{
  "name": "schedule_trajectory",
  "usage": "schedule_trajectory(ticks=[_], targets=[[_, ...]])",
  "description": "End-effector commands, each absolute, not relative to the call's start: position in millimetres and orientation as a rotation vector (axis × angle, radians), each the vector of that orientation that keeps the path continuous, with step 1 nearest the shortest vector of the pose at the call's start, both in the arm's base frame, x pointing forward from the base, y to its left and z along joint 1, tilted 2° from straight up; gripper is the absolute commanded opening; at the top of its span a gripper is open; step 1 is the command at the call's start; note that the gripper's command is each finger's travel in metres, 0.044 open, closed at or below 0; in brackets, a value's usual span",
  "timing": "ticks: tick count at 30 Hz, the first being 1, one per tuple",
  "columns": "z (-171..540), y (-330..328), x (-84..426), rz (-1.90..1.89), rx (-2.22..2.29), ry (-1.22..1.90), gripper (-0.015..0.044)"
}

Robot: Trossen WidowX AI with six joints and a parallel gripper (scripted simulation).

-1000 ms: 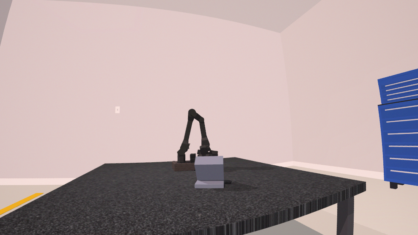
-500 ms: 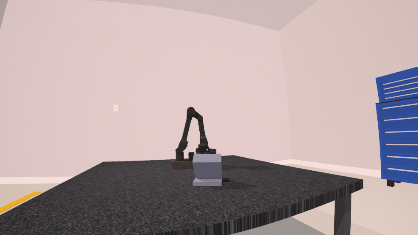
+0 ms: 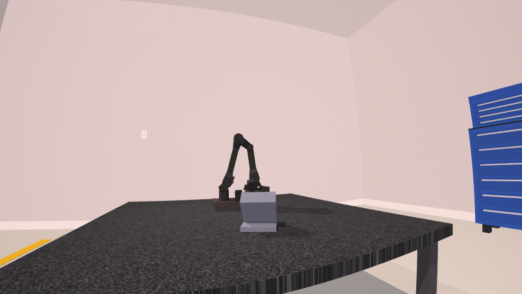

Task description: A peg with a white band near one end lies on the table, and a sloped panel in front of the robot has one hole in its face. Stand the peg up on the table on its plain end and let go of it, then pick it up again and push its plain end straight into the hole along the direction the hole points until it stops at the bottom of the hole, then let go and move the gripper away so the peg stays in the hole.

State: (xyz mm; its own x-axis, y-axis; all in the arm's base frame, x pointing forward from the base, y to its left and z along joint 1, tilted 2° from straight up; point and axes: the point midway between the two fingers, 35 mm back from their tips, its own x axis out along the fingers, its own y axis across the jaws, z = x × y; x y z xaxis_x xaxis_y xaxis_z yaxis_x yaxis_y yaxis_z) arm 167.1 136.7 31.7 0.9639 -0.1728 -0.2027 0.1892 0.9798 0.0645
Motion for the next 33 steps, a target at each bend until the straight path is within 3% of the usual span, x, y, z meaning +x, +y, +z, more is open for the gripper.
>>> schedule_trajectory(ticks=[1,33], targets=[[30.7,136.9,165.9,-0.184,0.083,0.198,0.005],[28.2,137.6,159.5,-0.183,0.116,0.171,0.005]])
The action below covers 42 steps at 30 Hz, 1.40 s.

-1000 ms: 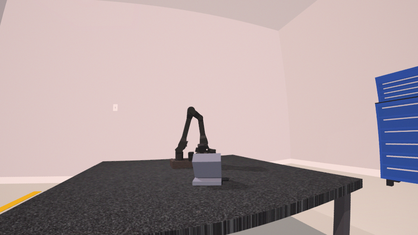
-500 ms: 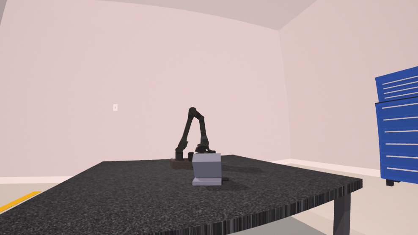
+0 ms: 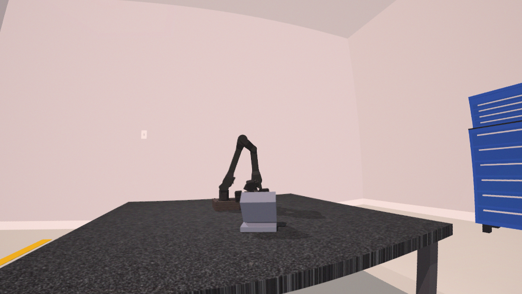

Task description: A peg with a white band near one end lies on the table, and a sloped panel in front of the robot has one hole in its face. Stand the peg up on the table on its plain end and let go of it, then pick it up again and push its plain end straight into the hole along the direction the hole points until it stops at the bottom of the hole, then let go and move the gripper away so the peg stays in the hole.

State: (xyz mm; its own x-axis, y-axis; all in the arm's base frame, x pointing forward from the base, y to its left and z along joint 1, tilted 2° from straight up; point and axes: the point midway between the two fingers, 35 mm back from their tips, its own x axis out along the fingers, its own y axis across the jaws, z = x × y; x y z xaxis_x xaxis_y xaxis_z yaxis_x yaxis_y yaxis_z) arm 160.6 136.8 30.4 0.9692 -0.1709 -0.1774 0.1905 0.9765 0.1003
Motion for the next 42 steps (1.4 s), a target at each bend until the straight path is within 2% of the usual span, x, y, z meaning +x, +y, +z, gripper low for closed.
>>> schedule_trajectory(ticks=[1,3,6,42], targets=[[28.2,137.6,159.4,-0.183,0.117,0.17,0.005],[30.3,136.8,160.3,-0.183,0.119,0.167,0.0056],[30.3,136.9,160.2,-0.183,0.119,0.166,0.013],[30.3,136.9,160.2,-0.183,0.119,0.166,0.013]])
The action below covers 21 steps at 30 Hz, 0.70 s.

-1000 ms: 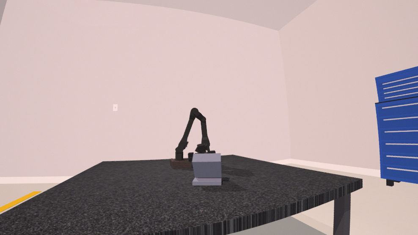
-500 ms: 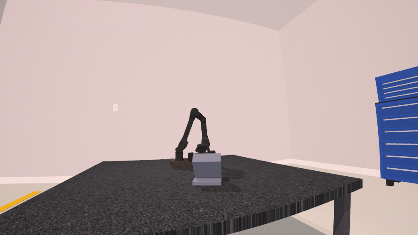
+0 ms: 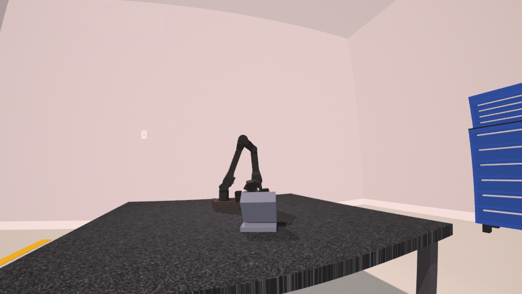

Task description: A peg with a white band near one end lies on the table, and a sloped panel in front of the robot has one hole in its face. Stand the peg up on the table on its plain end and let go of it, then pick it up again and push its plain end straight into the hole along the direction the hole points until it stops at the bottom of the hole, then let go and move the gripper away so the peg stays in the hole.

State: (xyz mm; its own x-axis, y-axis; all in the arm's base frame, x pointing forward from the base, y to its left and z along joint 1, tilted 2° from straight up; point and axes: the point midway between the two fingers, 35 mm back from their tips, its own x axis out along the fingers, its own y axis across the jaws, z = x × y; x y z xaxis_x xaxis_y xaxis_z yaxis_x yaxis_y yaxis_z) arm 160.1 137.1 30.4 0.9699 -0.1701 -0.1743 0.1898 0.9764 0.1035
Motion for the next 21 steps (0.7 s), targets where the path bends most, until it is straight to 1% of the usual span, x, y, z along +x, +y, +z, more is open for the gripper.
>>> schedule_trajectory(ticks=[1,12,21], targets=[[30.3,136.9,160.2,-0.183,0.119,0.166,0.013],[30.3,136.9,160.2,-0.183,0.119,0.166,0.013],[30.3,136.9,160.2,-0.183,0.119,0.166,0.0366]])
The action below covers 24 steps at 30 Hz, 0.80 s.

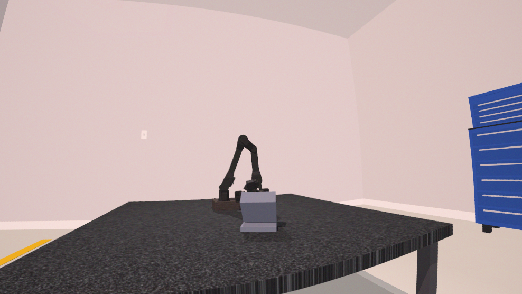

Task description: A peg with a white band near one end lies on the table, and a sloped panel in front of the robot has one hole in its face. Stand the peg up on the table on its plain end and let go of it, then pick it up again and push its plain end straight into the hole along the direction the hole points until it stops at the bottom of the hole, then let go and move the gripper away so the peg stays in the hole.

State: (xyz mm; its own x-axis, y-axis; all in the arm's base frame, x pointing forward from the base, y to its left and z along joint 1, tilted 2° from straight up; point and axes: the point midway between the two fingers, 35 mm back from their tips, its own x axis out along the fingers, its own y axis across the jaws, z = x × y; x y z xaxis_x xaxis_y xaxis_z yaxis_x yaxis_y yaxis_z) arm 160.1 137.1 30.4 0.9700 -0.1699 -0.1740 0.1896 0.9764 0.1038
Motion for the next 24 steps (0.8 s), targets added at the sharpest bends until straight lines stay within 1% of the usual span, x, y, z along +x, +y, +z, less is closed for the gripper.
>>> schedule_trajectory(ticks=[1,3,11,17,24], targets=[[30.3,136.9,160.2,-0.183,0.119,0.166,0.0393],[30.3,136.9,160.2,-0.183,0.119,0.166,0.044],[37.1,139.9,160.6,-0.182,0.12,0.166,0.044],[106.4,152.6,162.9,-0.182,0.123,0.166,0.044],[189.3,131.5,162.0,-0.182,0.122,0.165,0.044]])
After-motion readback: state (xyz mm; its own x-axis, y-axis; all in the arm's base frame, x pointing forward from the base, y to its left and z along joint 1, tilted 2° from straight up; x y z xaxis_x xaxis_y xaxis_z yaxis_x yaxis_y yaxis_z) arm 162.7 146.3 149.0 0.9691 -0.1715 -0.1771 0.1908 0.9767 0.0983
